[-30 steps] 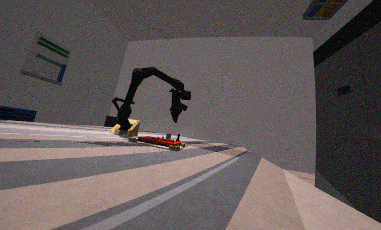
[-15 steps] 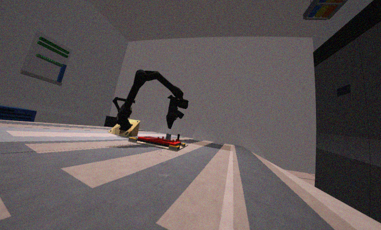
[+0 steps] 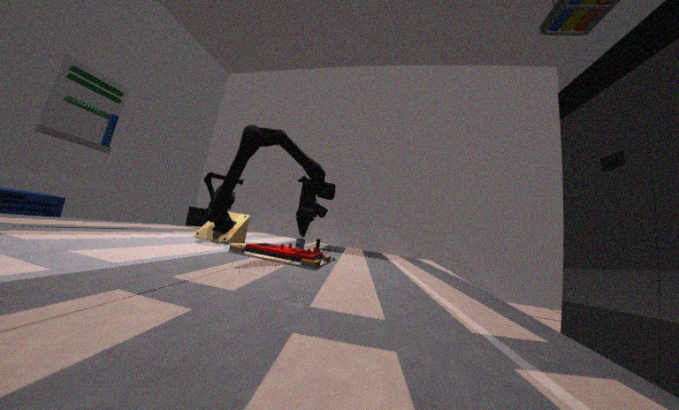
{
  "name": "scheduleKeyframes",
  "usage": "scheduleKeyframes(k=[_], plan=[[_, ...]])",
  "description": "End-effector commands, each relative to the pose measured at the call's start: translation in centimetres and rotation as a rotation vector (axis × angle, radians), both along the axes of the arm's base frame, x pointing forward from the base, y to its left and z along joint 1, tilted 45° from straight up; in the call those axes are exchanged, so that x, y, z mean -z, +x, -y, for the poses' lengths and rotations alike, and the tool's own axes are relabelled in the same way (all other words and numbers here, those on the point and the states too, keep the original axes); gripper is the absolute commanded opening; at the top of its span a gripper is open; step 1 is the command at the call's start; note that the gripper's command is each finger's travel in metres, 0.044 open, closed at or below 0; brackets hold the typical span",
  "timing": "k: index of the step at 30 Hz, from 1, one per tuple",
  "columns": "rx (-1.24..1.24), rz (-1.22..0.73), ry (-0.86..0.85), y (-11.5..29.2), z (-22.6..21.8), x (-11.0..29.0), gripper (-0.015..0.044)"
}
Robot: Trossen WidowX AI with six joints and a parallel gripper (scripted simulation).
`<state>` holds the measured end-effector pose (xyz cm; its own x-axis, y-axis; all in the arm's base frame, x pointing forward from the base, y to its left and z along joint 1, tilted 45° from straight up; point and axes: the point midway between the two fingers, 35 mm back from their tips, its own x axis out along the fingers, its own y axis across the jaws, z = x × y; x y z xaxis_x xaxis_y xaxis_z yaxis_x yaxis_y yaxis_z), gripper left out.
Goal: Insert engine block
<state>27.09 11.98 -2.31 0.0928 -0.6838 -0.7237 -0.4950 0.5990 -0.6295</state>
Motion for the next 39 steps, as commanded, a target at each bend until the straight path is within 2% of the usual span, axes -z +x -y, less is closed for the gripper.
scheduleKeyframes(k=[1,28,39], plan=[[0.001,-0.006,-0.007,0.0,0.6,0.5,0.0440],[0.001,-0.005,-0.010,0.3,3.4,3.4,0.0440],[0.001,-0.005,-0.010,0.3,3.4,3.4,0.0151]])
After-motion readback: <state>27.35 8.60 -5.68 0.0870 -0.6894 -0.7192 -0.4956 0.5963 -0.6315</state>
